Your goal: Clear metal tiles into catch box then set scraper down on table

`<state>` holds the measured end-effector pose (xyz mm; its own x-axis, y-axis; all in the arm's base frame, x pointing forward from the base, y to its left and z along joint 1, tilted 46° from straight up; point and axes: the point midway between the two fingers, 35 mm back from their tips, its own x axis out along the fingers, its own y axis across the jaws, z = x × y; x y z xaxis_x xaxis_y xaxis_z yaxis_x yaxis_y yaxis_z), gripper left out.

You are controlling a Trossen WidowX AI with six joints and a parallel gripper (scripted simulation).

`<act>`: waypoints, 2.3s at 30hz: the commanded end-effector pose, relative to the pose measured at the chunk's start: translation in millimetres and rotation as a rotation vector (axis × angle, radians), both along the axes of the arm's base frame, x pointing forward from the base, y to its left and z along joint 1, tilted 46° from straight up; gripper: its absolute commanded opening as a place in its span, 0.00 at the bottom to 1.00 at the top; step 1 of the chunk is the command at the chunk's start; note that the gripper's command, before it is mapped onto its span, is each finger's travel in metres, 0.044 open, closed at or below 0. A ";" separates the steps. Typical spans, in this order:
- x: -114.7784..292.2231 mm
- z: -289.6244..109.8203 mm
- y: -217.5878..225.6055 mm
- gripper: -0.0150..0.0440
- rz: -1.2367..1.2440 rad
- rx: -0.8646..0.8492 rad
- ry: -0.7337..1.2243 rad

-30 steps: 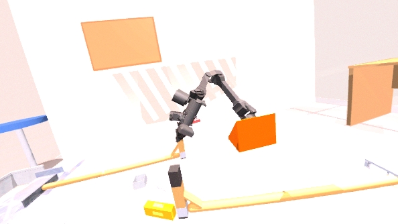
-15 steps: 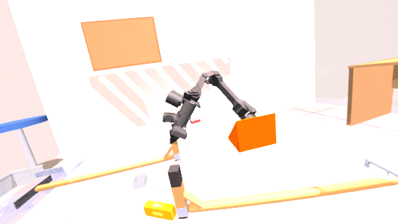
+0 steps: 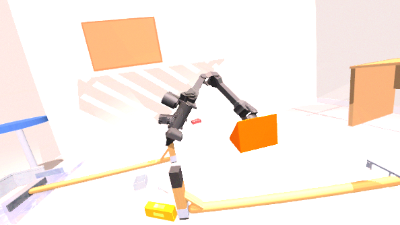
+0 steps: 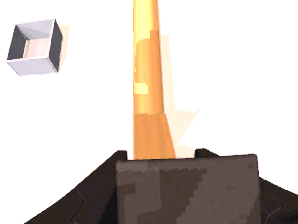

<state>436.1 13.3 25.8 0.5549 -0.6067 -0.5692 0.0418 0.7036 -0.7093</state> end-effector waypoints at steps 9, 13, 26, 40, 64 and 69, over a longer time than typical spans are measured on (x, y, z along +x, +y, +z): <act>23.1 3.6 3.5 0.25 0.010 0.005 -0.008; 29.5 3.7 3.5 0.25 0.010 0.005 -0.008; 50.0 3.6 3.0 0.25 0.010 0.005 -0.010; 71.2 3.0 1.5 0.25 0.010 0.005 -0.011; 91.0 -1.6 -3.7 0.25 0.001 -0.001 -0.006; 91.6 -1.5 -3.6 0.25 0.002 0.000 -0.007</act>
<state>527.4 9.2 23.9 0.5584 -0.6058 -0.5667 0.0439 0.7038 -0.7090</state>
